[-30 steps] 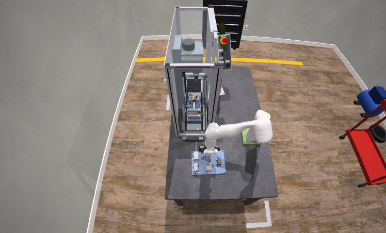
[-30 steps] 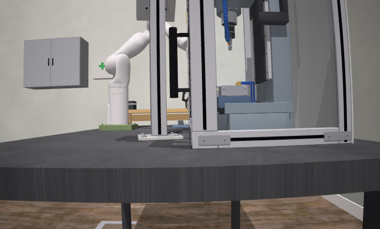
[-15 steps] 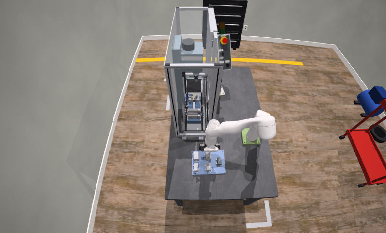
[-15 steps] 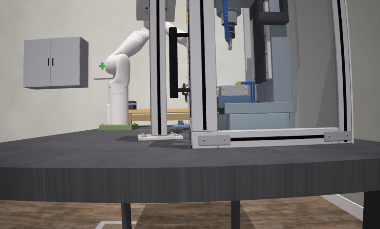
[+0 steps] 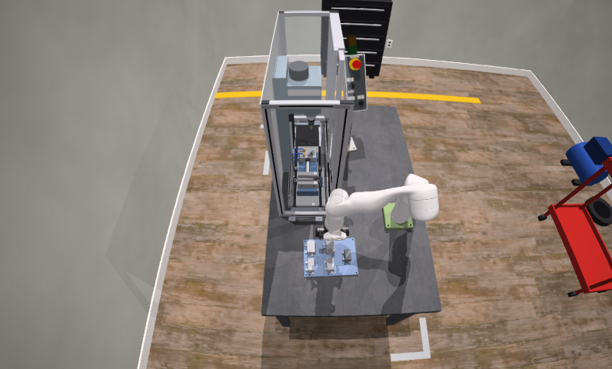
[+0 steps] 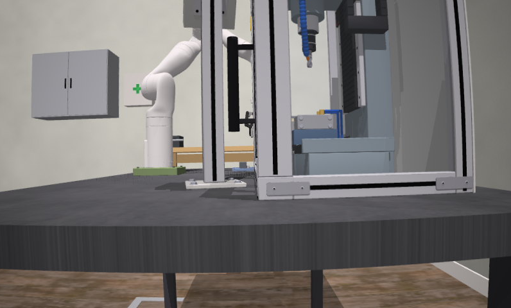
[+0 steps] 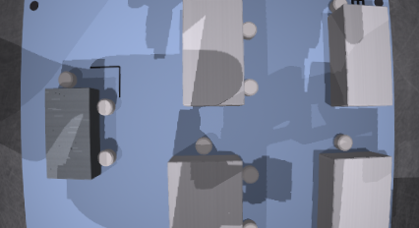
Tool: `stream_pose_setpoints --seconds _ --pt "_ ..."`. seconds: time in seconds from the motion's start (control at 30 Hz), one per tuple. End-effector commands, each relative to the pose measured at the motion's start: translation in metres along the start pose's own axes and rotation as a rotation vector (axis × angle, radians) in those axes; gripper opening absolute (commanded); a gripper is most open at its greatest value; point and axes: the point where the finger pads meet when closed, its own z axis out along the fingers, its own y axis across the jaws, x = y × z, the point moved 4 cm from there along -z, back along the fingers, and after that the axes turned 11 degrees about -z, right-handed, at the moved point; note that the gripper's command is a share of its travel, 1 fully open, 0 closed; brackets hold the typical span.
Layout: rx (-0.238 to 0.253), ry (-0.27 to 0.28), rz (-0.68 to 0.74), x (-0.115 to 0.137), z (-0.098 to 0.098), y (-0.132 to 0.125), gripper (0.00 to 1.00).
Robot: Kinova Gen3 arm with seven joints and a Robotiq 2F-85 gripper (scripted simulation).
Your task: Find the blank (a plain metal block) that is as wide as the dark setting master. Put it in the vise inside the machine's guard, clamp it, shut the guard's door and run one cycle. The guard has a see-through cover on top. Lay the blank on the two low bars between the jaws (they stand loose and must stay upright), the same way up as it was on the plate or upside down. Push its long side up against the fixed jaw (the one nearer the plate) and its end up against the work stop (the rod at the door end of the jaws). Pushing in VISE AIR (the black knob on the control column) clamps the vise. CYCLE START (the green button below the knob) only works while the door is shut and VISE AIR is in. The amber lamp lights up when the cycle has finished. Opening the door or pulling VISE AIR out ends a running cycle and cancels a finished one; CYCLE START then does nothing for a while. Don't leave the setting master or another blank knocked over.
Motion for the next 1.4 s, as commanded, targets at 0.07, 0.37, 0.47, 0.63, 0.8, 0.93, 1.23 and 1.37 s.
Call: stream_pose_setpoints --seconds 0.07,0.37,0.47,0.63,0.8,0.93,1.23,1.37 --pt "-0.001 0.001 0.0 0.0 0.0 0.0 1.0" --pt "-0.001 0.001 0.0 0.005 0.0 0.009 1.0" --pt "-0.001 0.001 0.0 0.021 0.0 0.034 1.0" --pt "-0.001 0.001 0.0 0.026 0.0 0.043 1.0" --pt "-0.001 0.001 0.0 0.026 0.0 0.043 1.0" --pt "-0.001 0.001 0.0 0.032 0.0 0.051 1.0" --pt "-0.002 0.001 0.0 0.053 0.0 0.085 1.0" --pt "-0.002 0.001 0.0 0.053 0.0 0.085 1.0"
